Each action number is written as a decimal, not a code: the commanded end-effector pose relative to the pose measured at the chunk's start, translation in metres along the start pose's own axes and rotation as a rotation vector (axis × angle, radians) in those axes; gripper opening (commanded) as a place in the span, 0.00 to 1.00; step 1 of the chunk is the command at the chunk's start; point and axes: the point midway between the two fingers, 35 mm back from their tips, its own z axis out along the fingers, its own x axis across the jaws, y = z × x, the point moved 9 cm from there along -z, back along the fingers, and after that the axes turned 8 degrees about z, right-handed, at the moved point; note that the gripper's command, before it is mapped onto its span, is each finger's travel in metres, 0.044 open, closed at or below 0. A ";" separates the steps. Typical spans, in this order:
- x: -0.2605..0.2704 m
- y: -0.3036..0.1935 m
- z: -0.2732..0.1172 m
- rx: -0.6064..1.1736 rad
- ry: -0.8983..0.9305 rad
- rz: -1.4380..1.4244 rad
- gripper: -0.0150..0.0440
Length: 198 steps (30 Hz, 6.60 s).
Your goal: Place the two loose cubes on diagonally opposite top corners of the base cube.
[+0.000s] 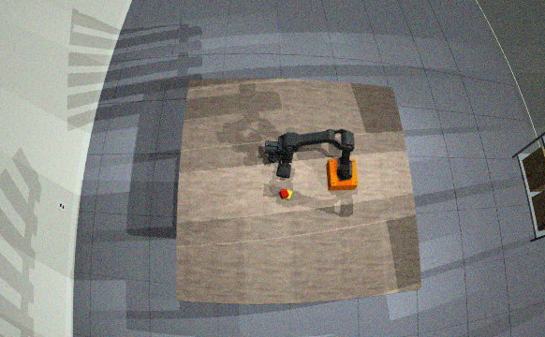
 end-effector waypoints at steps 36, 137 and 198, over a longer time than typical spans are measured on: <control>0.089 -0.071 -0.001 -0.020 0.023 -0.548 0.43; 0.092 -0.071 0.050 -0.022 0.024 -0.543 0.60; 0.091 -0.071 0.006 -0.022 0.024 -0.543 0.60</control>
